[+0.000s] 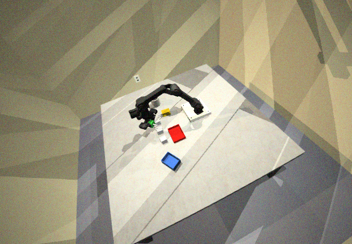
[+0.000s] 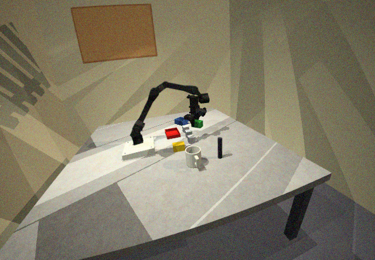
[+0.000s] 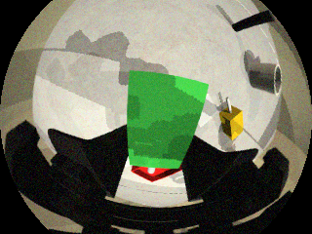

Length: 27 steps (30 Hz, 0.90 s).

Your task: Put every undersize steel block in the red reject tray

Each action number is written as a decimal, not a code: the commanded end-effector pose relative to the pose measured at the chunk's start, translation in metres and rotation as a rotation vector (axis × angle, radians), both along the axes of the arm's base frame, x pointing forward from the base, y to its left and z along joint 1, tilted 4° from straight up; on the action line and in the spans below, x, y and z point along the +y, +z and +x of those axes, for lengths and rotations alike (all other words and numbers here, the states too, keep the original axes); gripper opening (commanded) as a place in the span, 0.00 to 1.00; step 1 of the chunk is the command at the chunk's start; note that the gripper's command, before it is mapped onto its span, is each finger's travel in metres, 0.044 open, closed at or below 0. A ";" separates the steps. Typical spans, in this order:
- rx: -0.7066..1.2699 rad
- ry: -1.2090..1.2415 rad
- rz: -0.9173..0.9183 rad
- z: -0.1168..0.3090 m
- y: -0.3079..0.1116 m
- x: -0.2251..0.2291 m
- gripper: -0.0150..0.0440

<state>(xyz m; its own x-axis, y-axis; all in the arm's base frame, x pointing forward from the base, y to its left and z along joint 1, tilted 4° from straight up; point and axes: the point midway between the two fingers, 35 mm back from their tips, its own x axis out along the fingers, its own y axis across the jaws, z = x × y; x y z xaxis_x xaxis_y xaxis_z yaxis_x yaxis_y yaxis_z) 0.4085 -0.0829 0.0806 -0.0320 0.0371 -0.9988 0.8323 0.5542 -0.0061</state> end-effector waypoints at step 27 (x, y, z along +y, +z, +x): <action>-0.054 0.779 0.017 0.047 -0.029 0.021 0.25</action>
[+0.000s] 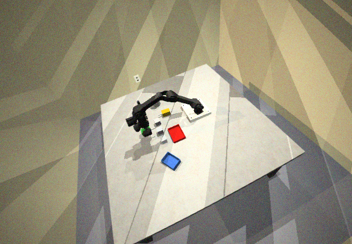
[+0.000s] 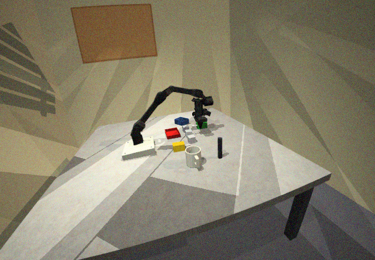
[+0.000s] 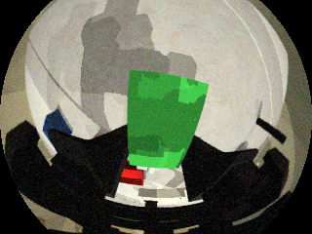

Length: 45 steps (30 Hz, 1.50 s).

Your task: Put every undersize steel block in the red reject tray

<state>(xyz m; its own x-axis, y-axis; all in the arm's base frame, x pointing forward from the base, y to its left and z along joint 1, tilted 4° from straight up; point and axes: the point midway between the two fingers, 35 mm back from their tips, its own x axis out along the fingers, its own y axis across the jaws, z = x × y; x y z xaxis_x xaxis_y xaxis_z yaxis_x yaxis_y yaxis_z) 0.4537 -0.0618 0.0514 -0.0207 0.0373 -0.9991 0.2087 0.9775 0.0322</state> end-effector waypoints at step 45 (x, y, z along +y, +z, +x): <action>-0.020 0.006 0.001 -0.001 -0.047 0.004 0.25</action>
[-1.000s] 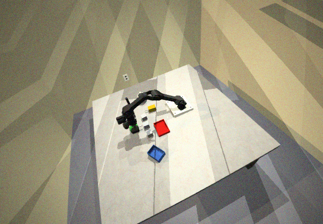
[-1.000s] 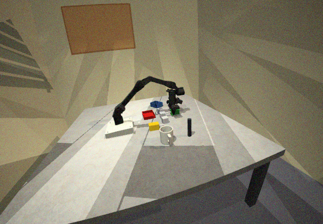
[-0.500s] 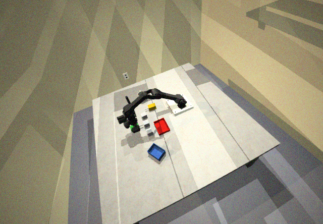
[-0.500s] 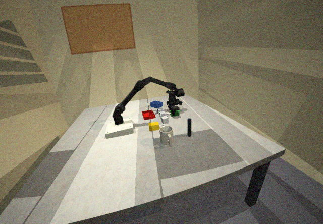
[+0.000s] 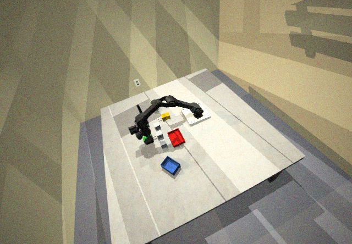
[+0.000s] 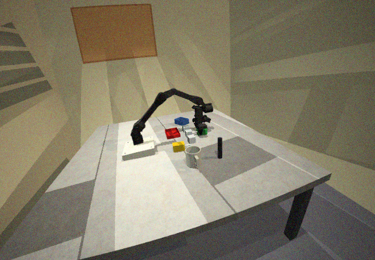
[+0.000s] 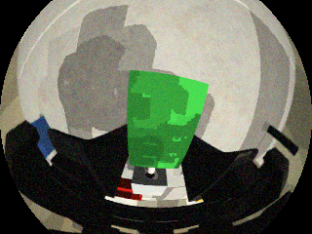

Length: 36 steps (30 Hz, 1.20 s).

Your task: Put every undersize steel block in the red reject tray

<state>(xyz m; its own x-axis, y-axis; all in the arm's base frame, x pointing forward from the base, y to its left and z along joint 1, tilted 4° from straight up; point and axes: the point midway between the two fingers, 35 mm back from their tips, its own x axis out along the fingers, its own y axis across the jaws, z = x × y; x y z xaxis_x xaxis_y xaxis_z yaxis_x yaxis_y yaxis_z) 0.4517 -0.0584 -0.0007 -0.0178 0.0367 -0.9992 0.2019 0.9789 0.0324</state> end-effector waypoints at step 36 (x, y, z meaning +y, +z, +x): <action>-0.017 -0.001 0.002 0.003 0.006 0.001 0.25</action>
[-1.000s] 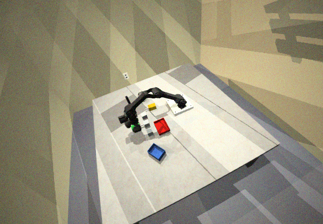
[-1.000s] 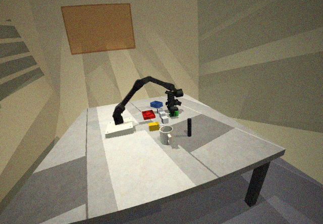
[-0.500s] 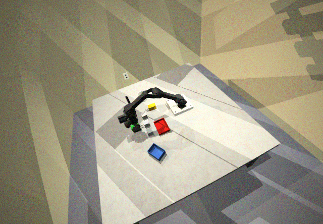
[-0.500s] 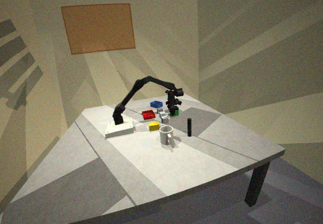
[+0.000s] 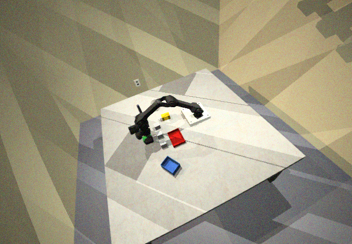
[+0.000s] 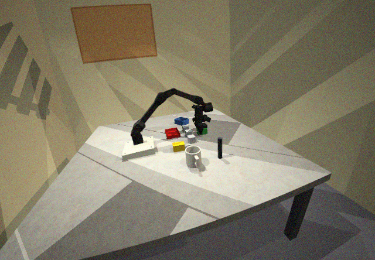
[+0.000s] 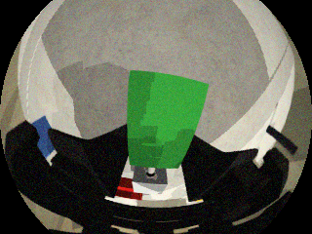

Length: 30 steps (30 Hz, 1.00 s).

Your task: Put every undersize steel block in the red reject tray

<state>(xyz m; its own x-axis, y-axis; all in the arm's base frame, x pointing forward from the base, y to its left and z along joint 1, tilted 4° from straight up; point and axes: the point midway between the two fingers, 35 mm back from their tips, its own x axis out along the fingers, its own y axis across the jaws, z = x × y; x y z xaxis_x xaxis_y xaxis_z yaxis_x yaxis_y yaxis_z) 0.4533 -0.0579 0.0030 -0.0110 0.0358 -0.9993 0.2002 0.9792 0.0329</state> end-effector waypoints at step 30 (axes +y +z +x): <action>-0.011 -0.001 0.003 -0.007 0.006 0.002 0.25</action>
<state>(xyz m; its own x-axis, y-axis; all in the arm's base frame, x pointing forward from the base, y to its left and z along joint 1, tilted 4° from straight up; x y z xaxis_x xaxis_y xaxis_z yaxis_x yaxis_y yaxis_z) 0.4454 -0.0562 0.0046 -0.0150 0.0364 -0.9992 0.1993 0.9794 0.0327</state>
